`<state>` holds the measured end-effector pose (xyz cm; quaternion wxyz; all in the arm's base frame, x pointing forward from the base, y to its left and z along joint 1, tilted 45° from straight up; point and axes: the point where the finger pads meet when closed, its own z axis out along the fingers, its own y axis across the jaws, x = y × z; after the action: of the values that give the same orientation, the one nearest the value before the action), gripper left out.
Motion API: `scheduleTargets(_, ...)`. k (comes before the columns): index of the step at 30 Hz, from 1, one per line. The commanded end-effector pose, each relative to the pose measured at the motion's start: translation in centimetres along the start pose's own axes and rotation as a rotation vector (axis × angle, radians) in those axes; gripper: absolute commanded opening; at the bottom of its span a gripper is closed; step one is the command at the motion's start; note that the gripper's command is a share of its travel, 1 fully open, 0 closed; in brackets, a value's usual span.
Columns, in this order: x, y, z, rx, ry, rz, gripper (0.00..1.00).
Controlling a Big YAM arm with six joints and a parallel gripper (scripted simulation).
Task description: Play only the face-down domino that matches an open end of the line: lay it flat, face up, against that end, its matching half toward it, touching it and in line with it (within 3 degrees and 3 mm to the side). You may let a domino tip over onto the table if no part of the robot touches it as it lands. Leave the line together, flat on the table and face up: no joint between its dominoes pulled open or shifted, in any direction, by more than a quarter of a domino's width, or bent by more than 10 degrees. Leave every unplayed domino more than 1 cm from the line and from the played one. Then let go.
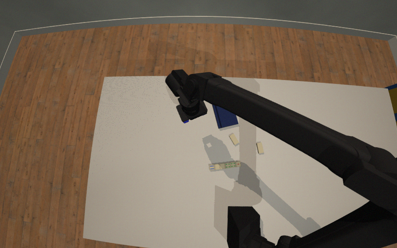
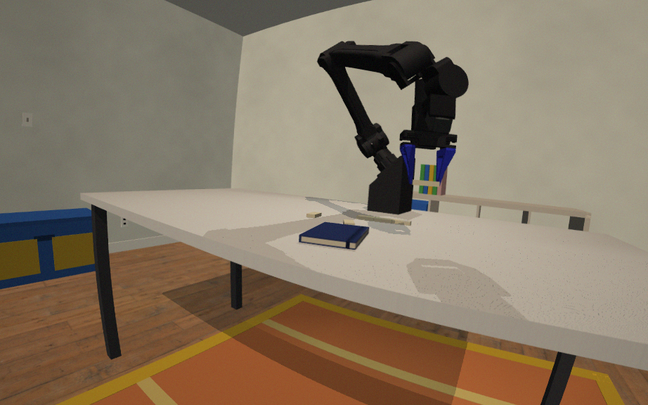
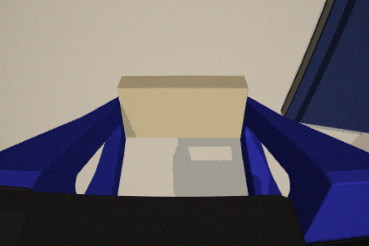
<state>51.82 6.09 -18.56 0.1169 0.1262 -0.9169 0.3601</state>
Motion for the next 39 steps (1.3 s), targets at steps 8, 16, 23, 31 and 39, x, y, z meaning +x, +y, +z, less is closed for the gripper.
scheduleTargets(8, -1.0, 0.4, -1.3, 0.001, -0.026, 0.013, 0.49)
scheduleTargets(16, -1.9, 1.1, -2.1, 0.003, -0.042, 0.020, 0.49)
scheduleTargets(23, -0.7, 0.3, -0.8, 0.000, -0.018, 0.014, 0.49)
scheduleTargets(31, -1.9, 1.4, -2.0, 0.003, -0.043, 0.014, 0.49)
scheduleTargets(39, -0.5, 0.3, -0.5, 0.000, -0.047, 0.013, 0.49)
